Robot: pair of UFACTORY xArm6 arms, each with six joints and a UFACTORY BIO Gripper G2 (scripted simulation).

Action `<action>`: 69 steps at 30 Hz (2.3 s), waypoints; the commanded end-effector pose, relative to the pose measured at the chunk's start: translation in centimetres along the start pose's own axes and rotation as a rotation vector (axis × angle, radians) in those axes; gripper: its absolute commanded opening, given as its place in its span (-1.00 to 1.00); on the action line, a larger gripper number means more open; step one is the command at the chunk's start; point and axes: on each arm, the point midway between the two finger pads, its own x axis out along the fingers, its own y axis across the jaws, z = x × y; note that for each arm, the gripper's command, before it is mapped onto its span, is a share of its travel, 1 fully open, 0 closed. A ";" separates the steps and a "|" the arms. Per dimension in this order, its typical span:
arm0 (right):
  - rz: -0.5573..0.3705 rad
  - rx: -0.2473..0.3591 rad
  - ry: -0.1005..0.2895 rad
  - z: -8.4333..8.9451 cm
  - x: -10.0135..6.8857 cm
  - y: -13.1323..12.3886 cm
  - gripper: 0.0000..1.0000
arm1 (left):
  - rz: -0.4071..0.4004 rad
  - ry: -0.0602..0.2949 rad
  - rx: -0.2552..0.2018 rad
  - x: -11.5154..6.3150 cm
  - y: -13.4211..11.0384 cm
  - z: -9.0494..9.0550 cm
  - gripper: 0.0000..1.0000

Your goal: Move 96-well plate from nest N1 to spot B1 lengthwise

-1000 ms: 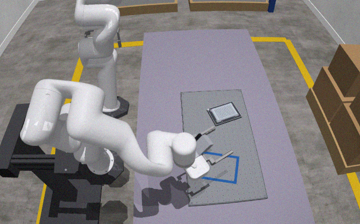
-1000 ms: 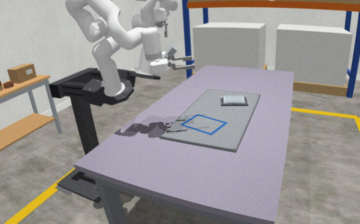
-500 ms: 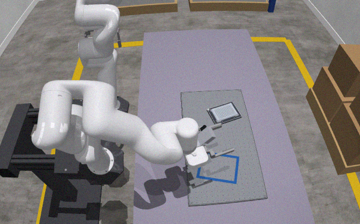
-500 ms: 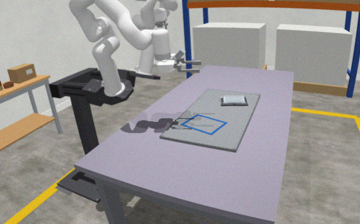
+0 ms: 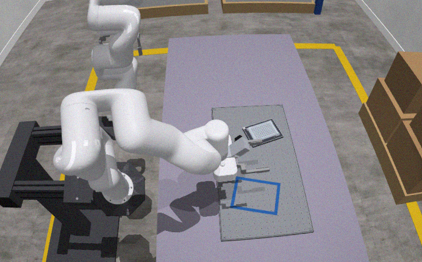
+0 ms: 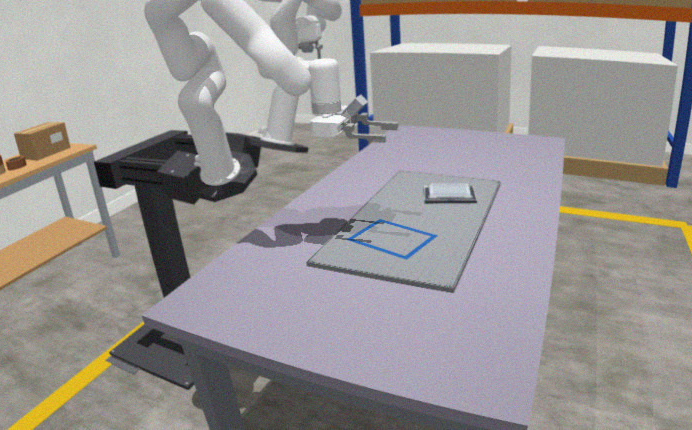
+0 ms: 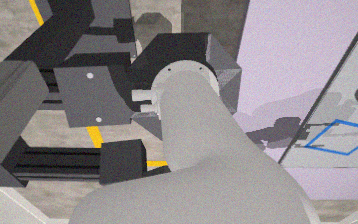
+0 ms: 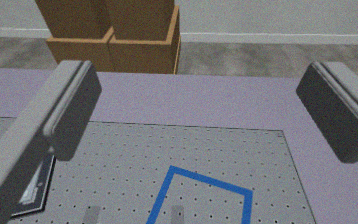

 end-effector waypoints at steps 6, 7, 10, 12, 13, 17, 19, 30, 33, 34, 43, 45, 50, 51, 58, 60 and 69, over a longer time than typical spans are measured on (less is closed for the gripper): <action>-0.031 -0.020 -0.013 0.1 0.3 0.2 -0.25 | 0.000 -0.002 0.000 -0.1 0.0 0.0 1.00; -0.031 -0.020 -0.013 0.1 0.3 0.2 -0.25 | 0.000 -0.002 0.000 -0.1 0.0 0.0 1.00; 0.002 -0.020 -0.013 -0.2 0.4 0.6 -0.25 | 0.000 -0.002 0.000 -0.1 0.0 0.0 1.00; 0.069 -0.021 -0.012 -0.7 0.8 1.4 -0.25 | 0.000 -0.002 0.000 -0.1 0.0 0.0 1.00; 0.102 -0.021 -0.012 -0.9 0.9 1.8 -0.25 | 0.000 -0.002 0.000 -0.1 0.0 0.0 1.00; 0.233 -0.022 -0.010 -1.9 1.6 3.4 -0.25 | 0.000 -0.002 0.000 -0.1 0.0 0.0 1.00; 0.233 -0.022 -0.010 -2.4 1.9 4.3 -0.25 | 0.000 -0.002 0.000 -0.1 0.0 0.0 1.00; 0.233 -0.022 -0.010 -4.6 3.3 7.9 -0.25 | 0.000 -0.002 0.000 -0.1 0.0 0.0 1.00; 0.233 -0.021 -0.010 -5.3 3.8 9.1 -0.25 | 0.000 -0.002 0.000 -0.1 0.0 0.0 1.00; 0.233 -0.021 -0.010 -5.5 3.9 9.6 -0.25 | 0.000 -0.002 0.000 -0.1 0.0 0.0 1.00; 0.233 -0.021 -0.010 -7.2 5.0 12.4 -0.25 | 0.000 -0.002 0.000 -0.1 0.0 0.0 1.00; 0.233 -0.021 -0.010 -7.7 5.3 13.2 -0.25 | 0.000 -0.002 0.000 -0.1 0.0 0.0 1.00; 0.233 -0.021 -0.010 -8.9 6.1 15.3 -0.25 | 0.000 -0.002 0.000 -0.1 0.0 0.0 1.00; 0.233 -0.021 -0.010 -9.2 6.3 15.7 -0.25 | 0.000 -0.002 0.000 -0.1 0.0 0.0 1.00; 0.233 -0.021 -0.010 -10.4 7.1 17.7 -0.25 | 0.000 -0.002 0.000 -0.1 0.0 0.0 1.00; 0.233 -0.021 -0.011 -10.9 7.4 18.5 -0.25 | 0.000 -0.002 0.000 -0.1 0.0 0.0 1.00; 0.233 -0.021 -0.011 -13.1 8.8 22.2 -0.25 | 0.000 -0.002 0.000 -0.1 0.0 0.0 1.00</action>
